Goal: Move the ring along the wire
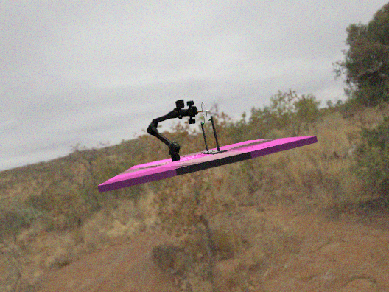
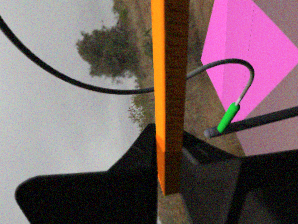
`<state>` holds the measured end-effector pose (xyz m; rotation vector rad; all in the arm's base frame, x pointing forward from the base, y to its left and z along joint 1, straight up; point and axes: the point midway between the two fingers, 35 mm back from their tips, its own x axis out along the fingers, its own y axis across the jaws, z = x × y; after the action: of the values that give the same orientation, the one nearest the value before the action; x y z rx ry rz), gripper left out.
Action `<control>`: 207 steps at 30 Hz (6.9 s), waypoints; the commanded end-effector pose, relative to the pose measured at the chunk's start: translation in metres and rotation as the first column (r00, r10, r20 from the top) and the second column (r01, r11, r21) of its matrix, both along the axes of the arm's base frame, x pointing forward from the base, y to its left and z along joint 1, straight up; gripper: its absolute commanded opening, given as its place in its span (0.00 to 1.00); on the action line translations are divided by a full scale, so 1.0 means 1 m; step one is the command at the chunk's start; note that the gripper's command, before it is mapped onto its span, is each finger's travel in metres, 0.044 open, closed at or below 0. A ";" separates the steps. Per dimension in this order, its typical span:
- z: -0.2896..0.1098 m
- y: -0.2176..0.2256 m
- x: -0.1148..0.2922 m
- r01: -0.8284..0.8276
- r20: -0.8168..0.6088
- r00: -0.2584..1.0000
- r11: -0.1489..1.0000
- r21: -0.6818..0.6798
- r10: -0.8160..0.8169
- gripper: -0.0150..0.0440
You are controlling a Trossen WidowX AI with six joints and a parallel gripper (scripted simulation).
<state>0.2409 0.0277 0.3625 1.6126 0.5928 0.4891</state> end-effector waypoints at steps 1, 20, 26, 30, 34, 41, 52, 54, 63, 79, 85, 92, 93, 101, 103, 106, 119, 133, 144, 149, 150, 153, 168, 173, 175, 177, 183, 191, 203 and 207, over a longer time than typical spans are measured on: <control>-0.001 0.000 0.000 0.000 0.008 1.000 0.998 -0.062 0.000 0.00; -0.012 0.000 0.000 0.007 0.024 1.000 0.943 -0.333 0.001 0.00; -0.016 0.000 0.000 0.010 0.029 1.000 0.910 -0.414 0.002 0.00; -0.018 -0.001 0.000 0.012 0.033 0.999 0.885 -0.466 0.003 0.00; -0.020 -0.002 0.000 0.015 0.037 0.999 0.856 -0.517 0.004 0.00; -0.024 -0.004 0.001 0.021 0.043 0.999 0.799 -0.601 0.006 0.00; -0.030 -0.007 0.001 0.030 0.053 0.999 0.695 -0.718 0.011 0.00; -0.031 -0.008 0.001 0.032 0.055 0.998 0.674 -0.738 0.012 0.00; -0.035 -0.011 0.001 0.042 0.063 0.998 0.572 -0.819 0.017 0.00; -0.041 -0.019 0.002 0.060 0.076 0.997 0.369 -0.928 0.029 0.00; -0.043 -0.023 0.002 0.067 0.080 0.996 0.287 -0.956 0.034 0.00; -0.045 -0.027 0.002 0.076 0.085 0.996 0.189 -0.979 0.040 0.00; -0.045 -0.027 0.002 0.077 0.086 0.995 0.175 -0.982 0.041 0.00; -0.047 -0.032 0.003 0.087 0.090 0.995 0.061 -0.994 0.050 0.00; -0.047 -0.033 0.003 0.090 0.091 0.994 0.032 -0.995 0.052 0.00; -0.047 -0.035 0.003 0.094 0.093 0.994 -0.011 -0.996 0.055 0.00; -0.048 -0.043 0.003 0.109 0.097 0.993 -0.197 -0.974 0.070 0.00; -0.047 -0.052 0.004 0.126 0.098 0.991 -0.397 -0.909 0.089 0.00; -0.044 -0.059 0.004 0.137 0.096 0.990 -0.540 -0.831 0.104 0.00; -0.043 -0.062 0.004 0.142 0.094 0.989 -0.599 -0.788 0.110 0.00; -0.043 -0.062 0.005 0.142 0.094 0.989 -0.610 -0.779 0.111 0.00; -0.042 -0.064 0.005 0.145 0.092 0.989 -0.644 -0.751 0.115 0.00; -0.036 -0.072 0.005 0.156 0.082 0.988 -0.791 -0.591 0.134 0.00; -0.034 -0.074 0.005 0.159 0.077 0.987 -0.832 -0.531 0.139 0.00; -0.033 -0.075 0.005 0.160 0.075 0.987 -0.847 -0.506 0.141 0.00; -0.032 -0.075 0.005 0.161 0.073 0.987 -0.862 -0.481 0.143 0.00; -0.029 -0.078 0.005 0.163 0.066 0.987 -0.900 -0.403 0.149 0.00; -0.025 -0.080 0.005 0.166 0.057 0.986 -0.941 -0.294 0.156 0.00; -0.018 -0.083 0.005 0.168 0.040 0.986 -0.978 -0.124 0.164 0.00; -0.015 -0.084 0.005 0.168 0.034 0.986 -0.984 -0.066 0.166 0.00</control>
<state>0.2476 -0.0551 0.3447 -1.3009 0.3593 -0.4204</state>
